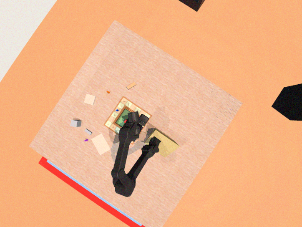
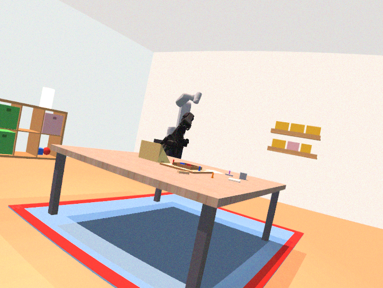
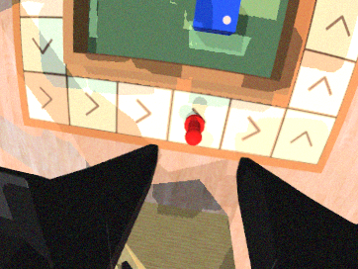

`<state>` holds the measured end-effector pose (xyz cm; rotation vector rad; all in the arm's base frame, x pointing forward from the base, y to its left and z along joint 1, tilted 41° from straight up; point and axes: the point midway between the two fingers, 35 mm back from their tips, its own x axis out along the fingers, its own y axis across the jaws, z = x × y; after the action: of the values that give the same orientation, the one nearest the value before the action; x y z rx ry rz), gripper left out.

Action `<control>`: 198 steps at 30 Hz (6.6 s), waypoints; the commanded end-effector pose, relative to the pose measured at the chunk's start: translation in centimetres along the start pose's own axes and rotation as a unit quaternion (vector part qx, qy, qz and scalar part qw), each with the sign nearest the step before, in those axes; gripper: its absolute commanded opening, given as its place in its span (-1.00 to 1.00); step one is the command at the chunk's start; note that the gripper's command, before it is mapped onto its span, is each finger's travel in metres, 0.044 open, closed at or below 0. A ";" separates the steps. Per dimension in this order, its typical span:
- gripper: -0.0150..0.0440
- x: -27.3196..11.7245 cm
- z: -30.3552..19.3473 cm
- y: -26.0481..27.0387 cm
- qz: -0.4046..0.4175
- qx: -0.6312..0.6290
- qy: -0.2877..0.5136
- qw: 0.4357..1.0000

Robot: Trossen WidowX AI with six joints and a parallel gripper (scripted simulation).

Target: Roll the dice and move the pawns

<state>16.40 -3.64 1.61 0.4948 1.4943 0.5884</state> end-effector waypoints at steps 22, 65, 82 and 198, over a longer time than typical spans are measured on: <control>0.19 3.2 -0.4 0.2 0.005 -0.049 -0.004 0.999; -0.49 2.8 0.2 -0.1 0.002 -0.048 -0.004 0.999; -0.49 -6.4 -0.5 0.2 0.004 -0.048 -0.003 0.999; 0.19 -0.1 22.4 0.1 0.004 -0.152 -0.010 0.988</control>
<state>38.85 -2.32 2.48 0.2540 1.3481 0.8048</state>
